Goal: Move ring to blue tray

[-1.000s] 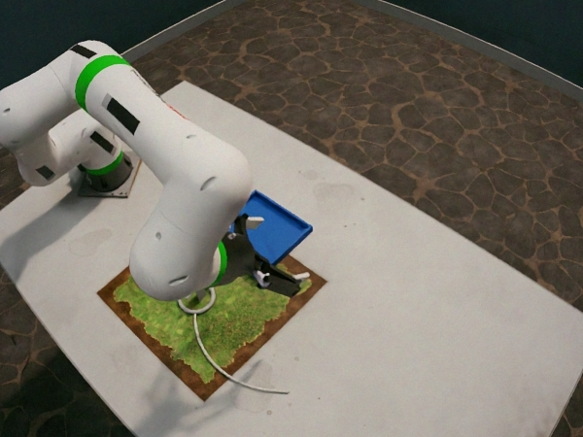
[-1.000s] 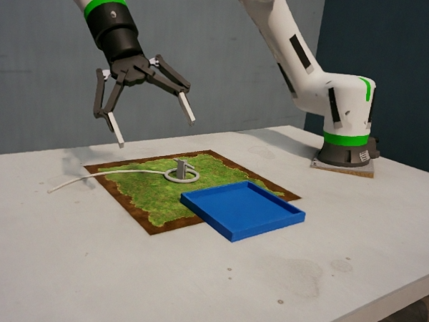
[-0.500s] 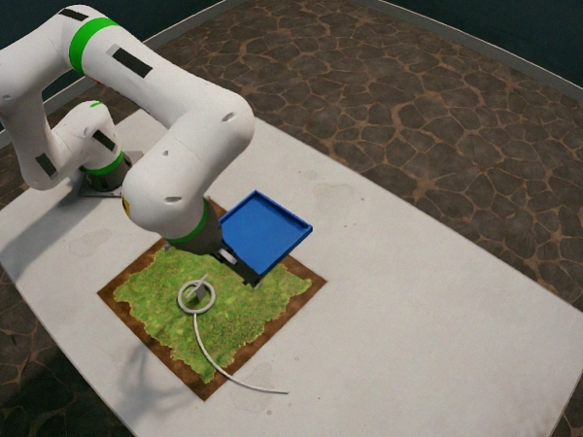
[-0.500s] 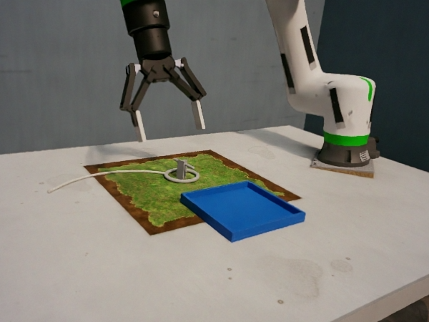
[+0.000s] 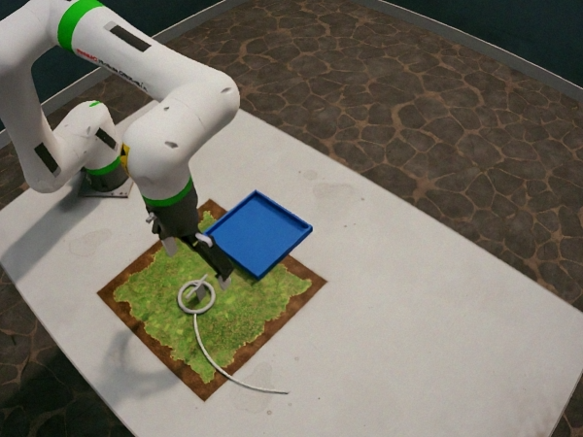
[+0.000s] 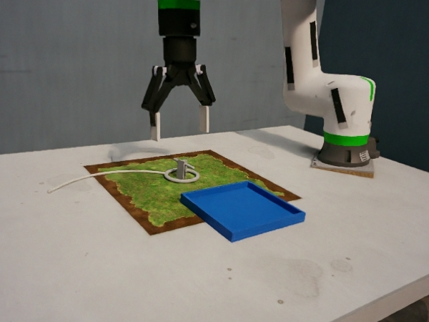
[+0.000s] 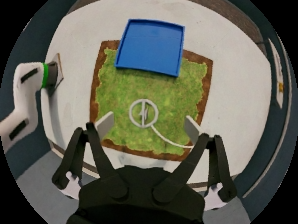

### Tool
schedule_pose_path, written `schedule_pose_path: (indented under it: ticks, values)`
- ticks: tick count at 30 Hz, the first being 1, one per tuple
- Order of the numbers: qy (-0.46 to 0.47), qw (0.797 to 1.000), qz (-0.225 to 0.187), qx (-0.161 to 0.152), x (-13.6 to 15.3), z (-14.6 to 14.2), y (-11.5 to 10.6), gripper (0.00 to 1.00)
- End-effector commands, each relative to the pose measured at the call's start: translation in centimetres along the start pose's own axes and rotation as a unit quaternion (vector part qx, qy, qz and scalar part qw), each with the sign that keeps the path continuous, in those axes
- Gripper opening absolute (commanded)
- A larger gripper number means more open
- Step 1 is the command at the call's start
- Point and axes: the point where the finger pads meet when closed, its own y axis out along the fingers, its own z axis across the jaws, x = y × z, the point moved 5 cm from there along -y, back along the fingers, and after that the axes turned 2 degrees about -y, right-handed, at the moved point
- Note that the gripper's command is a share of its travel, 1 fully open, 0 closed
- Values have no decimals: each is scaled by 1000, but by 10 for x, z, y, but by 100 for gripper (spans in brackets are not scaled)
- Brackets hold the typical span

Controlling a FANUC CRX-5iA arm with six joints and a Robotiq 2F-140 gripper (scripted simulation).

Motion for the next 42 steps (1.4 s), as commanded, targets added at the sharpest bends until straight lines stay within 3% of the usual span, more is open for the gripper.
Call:
schedule_pose_path:
  ticks: [1,8,9,42]
  values:
    - [-13,999,-35,12,4,-13,3,100]
    - [-13,999,-35,12,4,-13,3,100]
    - [-13,999,-35,12,4,-13,3,10]
    - [-13,999,-35,12,4,-13,3,10]
